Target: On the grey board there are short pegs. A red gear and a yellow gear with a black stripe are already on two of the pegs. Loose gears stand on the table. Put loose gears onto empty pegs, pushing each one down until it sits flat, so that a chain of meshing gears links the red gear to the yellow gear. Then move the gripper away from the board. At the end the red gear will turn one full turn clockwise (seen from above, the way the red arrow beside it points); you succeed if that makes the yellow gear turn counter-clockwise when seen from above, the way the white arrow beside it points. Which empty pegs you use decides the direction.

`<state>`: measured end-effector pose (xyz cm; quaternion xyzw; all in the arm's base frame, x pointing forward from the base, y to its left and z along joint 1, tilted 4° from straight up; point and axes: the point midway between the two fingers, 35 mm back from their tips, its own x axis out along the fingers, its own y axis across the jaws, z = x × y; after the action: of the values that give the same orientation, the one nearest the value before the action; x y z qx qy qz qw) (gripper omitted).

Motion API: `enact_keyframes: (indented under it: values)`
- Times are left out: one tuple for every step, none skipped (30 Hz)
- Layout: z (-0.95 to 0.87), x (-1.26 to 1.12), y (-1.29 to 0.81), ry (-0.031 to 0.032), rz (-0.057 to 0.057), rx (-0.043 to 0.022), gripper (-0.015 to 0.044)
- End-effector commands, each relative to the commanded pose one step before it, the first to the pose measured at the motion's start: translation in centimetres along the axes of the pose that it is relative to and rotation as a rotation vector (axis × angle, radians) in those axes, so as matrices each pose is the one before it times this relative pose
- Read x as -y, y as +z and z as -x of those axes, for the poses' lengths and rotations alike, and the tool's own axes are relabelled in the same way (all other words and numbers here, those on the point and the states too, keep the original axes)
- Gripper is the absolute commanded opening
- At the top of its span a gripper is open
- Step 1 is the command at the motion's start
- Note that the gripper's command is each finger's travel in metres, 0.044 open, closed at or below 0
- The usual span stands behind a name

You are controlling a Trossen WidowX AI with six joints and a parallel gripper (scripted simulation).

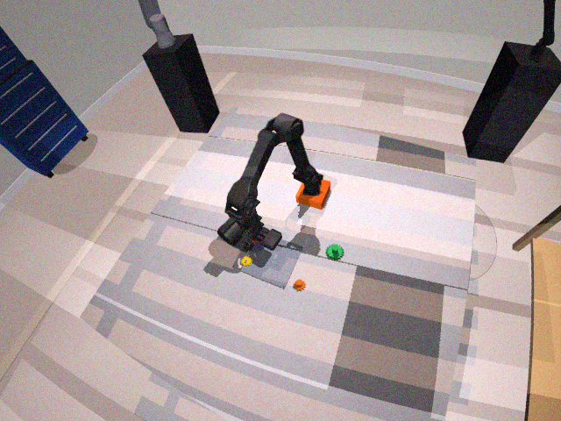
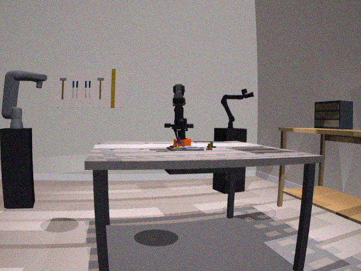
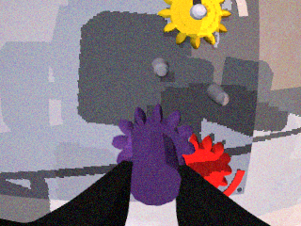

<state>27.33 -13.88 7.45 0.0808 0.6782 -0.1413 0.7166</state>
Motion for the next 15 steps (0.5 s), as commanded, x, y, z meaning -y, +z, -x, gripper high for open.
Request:
enact_keyframes:
  values:
    - [-0.697, -0.095, -0.113, 0.00368, -0.0555, -0.00431, 0.0]
    - [-0.151, -0.013, 0.002, 0.0, -0.0239, 0.0, 0.0]
    - [-0.157, -0.013, -0.002, 0.0, -0.0261, -0.00001, 0.0]
    - [-0.158, -0.012, -0.005, 0.0, -0.0273, -0.00001, 0.0]
    - [-0.158, -0.01, -0.007, 0.0, -0.0278, -0.00001, 0.0]
    - [-0.158, -0.008, -0.009, 0.0, -0.0279, -0.00001, 0.0]
    - [-0.157, -0.005, -0.01, -0.00001, -0.0276, -0.00002, 0.0]
    - [-0.157, -0.001, -0.01, -0.00001, -0.0269, -0.00002, 0.0]
    - [-0.156, 0.002, -0.009, -0.00001, -0.0258, -0.00001, 0.0]
    - [-0.155, 0.004, -0.008, -0.00002, -0.0243, -0.00001, 0.0]
    - [-0.149, 0.007, -0.005, -0.00002, -0.0225, -0.00001, 0.0]
    - [-0.144, 0.009, -0.004, -0.00002, -0.0232, -0.00001, 0.0]
    - [0.091, 0.01, 0.0, 0.0, -0.0219, 0.0, 0.0]
    - [0.085, 0.013, 0.005, -0.00001, -0.0239, 0.00001, 0.0]
    - [0.072, 0.014, 0.013, -0.00001, -0.0241, 0.00001, 0.0]
